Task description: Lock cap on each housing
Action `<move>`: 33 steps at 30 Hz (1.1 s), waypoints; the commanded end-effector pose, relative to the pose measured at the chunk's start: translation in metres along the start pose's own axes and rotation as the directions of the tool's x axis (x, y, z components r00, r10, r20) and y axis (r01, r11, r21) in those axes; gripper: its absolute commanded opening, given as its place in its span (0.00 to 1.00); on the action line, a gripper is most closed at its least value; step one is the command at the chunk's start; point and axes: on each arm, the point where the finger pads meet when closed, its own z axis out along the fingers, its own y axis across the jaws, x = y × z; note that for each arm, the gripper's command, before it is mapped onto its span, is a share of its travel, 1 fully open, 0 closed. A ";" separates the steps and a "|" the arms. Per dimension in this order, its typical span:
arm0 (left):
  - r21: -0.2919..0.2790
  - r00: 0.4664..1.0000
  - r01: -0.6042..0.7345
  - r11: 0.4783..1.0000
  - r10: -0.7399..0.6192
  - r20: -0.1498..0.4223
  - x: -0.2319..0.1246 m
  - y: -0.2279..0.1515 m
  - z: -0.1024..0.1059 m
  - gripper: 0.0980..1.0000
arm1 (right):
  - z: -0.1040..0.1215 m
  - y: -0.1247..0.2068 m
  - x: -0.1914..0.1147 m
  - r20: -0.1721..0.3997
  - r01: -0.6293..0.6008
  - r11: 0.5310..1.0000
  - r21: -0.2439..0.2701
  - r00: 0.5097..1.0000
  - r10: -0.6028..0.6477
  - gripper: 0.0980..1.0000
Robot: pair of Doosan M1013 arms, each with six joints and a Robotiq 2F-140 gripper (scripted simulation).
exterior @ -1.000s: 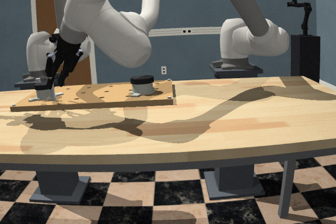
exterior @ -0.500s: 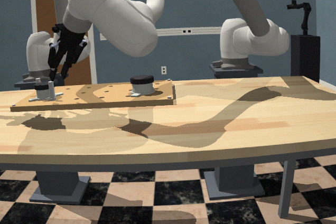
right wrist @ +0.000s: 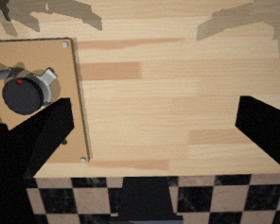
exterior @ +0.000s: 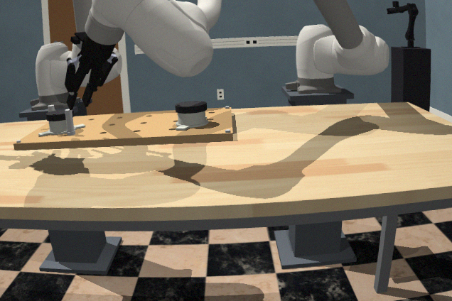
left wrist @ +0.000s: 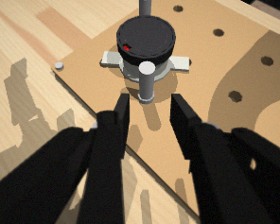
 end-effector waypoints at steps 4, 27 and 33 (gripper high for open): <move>0.009 0.995 -0.101 0.995 0.101 0.023 -0.008 0.007 -0.020 0.26 | -0.001 0.000 0.000 -0.001 0.000 1.000 0.000 1.000 0.000 1.00; -0.018 0.846 -0.522 0.853 0.520 0.122 -0.045 0.048 -0.098 0.26 | -0.001 0.000 0.000 -0.001 0.000 1.000 0.000 1.000 0.000 1.00; -0.051 0.746 -0.650 0.759 0.649 0.151 -0.058 0.066 -0.126 0.26 | -0.001 0.000 0.000 -0.001 0.000 1.000 0.000 1.000 0.000 1.00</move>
